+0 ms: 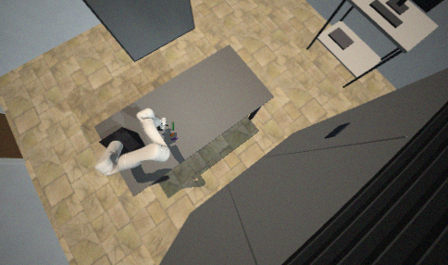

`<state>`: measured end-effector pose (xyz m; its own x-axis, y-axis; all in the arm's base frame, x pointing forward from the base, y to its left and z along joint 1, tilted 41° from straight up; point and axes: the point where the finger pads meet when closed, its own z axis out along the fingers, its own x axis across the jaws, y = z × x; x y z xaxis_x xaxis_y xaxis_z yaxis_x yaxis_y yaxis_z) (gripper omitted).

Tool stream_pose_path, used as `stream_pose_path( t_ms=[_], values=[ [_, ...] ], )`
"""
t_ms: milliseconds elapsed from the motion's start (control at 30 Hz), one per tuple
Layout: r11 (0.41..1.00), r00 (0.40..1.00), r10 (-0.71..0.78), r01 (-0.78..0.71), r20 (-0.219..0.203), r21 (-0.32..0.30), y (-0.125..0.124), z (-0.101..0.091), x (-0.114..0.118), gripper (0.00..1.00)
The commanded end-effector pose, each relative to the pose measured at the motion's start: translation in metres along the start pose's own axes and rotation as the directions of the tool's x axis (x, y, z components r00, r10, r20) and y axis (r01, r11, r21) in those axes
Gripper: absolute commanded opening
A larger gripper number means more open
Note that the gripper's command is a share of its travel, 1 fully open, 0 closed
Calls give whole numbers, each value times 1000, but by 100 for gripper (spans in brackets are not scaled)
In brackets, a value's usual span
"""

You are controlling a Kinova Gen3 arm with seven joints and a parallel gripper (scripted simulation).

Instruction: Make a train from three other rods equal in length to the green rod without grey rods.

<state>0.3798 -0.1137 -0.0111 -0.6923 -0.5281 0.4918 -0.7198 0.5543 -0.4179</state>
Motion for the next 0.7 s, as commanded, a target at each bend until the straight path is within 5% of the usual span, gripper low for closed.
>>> stream_pose_path(
  t_ms=[0,333,667],
  values=[
    [991,991,131,-131,-2,6,2,-1,-12,100],
    [897,897,442,-442,2,6,4,-1,-33,100],
    [672,672,741,-741,11,5,9,-2,-59,100]
  ],
)
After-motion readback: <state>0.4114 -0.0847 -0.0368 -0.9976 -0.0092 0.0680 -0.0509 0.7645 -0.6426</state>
